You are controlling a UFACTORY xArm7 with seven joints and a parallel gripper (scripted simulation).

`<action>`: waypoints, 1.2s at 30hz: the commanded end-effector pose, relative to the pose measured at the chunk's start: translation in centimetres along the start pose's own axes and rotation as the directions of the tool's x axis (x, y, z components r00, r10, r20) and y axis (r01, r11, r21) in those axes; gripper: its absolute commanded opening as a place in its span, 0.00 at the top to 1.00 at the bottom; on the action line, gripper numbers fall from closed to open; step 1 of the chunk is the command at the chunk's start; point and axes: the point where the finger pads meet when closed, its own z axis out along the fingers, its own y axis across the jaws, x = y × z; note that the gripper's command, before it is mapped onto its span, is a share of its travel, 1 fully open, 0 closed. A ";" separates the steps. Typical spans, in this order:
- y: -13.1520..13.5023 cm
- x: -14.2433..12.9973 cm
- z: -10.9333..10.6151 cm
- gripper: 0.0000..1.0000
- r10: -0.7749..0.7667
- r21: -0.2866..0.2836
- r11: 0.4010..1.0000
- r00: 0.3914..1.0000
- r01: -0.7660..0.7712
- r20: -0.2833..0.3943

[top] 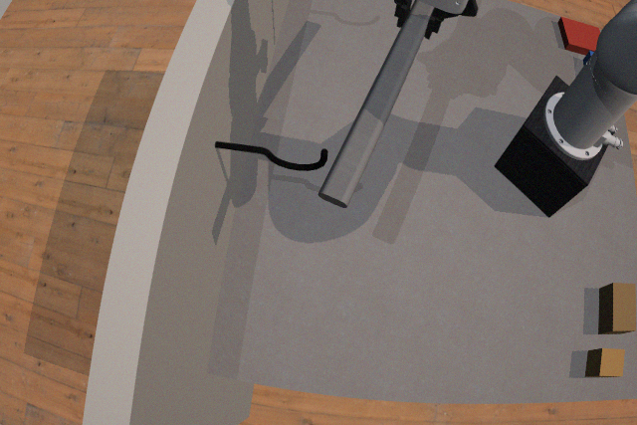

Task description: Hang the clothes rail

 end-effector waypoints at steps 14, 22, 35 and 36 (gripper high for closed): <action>-0.1 0.0 -0.1 1.00 -0.083 0.004 0.997 0.997 0.083 0.001; -0.1 0.0 -0.1 1.00 -0.123 0.004 0.992 0.992 0.123 0.000; -0.1 0.0 -0.1 1.00 -0.177 0.004 0.984 0.984 0.177 0.000; -0.1 0.0 -0.1 1.00 -0.182 0.004 0.983 0.983 0.182 0.000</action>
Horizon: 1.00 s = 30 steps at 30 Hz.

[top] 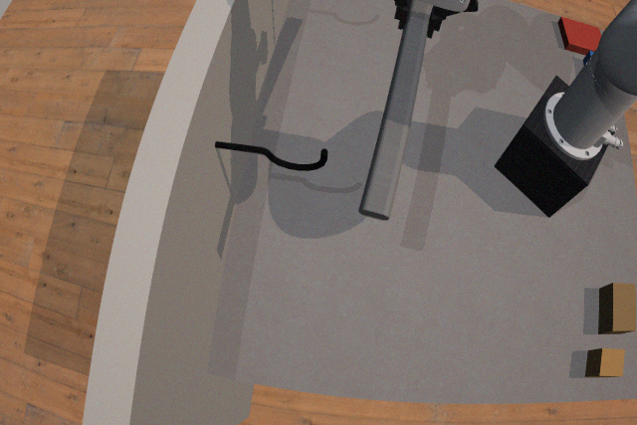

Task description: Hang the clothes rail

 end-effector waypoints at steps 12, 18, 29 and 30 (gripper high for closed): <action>-0.1 0.0 -0.1 1.00 -0.074 0.004 0.997 0.997 0.074 0.000; -0.1 0.0 -0.1 1.00 -0.104 0.004 0.995 0.995 0.104 0.000; -0.1 0.0 -0.1 1.00 -0.127 0.004 0.992 0.992 0.127 0.000; -0.1 0.0 -0.1 1.00 -0.127 0.004 0.992 0.992 0.127 0.000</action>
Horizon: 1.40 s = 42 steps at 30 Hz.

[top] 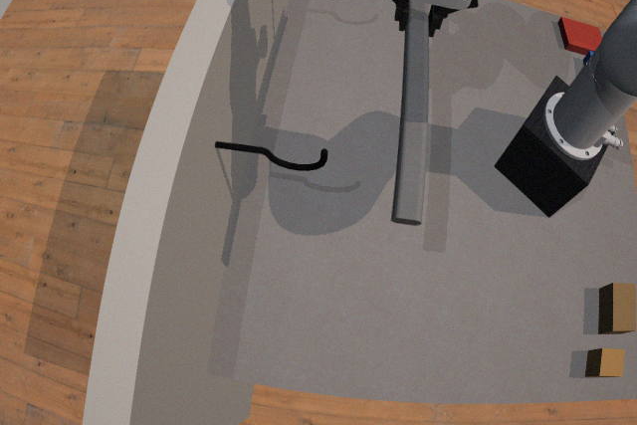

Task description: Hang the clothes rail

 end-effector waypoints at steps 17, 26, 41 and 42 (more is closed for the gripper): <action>-0.3 0.0 -0.1 1.00 -0.003 0.004 1.000 1.000 0.003 0.000; -2.1 0.0 -0.1 1.00 -0.003 0.004 1.000 1.000 0.003 0.000; -4.7 0.0 -0.1 1.00 -0.003 0.004 1.000 1.000 0.003 0.000; -4.9 0.0 -0.1 1.00 -0.003 0.004 1.000 1.000 0.003 0.000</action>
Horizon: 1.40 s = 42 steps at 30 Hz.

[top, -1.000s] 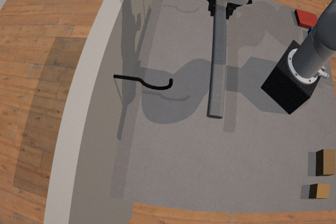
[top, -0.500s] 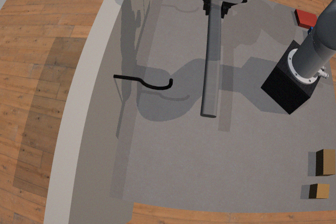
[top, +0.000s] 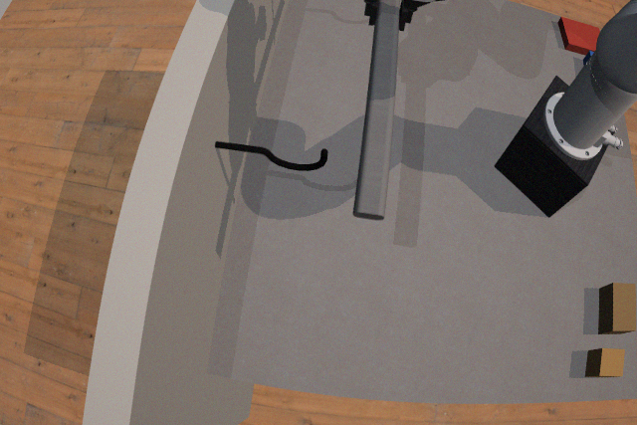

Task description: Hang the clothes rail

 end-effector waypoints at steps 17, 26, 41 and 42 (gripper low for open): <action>-4.2 0.0 -0.1 1.00 0.000 0.002 1.000 1.000 0.000 -0.002; -5.6 0.0 -0.1 1.00 0.000 0.002 1.000 1.000 0.000 -0.002; -8.2 0.0 -0.1 1.00 0.000 0.002 1.000 1.000 0.000 -0.002; -8.4 0.0 -0.1 1.00 0.000 0.002 1.000 1.000 0.000 -0.002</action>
